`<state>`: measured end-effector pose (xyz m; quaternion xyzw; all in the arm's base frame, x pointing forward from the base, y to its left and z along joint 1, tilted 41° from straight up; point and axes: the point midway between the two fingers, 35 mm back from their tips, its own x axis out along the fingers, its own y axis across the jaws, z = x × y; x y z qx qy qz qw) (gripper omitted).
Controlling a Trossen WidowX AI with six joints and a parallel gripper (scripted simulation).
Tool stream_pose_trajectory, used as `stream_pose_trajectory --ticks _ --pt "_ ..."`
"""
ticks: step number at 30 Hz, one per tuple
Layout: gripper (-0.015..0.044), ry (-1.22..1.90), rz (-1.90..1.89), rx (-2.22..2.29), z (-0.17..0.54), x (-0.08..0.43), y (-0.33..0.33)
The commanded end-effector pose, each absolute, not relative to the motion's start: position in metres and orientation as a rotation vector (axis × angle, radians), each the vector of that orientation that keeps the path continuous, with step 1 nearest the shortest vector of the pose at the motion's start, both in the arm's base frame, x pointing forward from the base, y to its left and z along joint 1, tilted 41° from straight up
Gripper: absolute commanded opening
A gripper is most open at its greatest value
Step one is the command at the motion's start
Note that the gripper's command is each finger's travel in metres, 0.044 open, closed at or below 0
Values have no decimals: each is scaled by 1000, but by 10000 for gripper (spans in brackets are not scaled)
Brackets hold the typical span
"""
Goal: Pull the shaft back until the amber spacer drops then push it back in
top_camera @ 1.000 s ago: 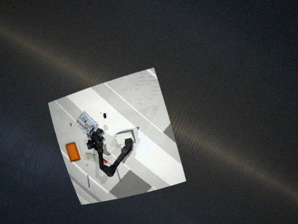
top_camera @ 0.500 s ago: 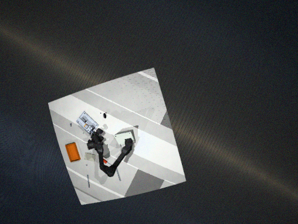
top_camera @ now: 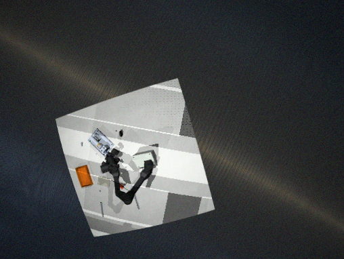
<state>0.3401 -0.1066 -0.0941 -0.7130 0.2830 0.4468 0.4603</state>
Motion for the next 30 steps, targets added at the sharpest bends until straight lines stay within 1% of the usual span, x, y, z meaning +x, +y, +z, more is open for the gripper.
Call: stream_pose_trajectory --ticks 1,30 --pt "0 698 1099 -1752 -94 340 -106" --pt "0 698 1099 -1751 -92 338 -104"
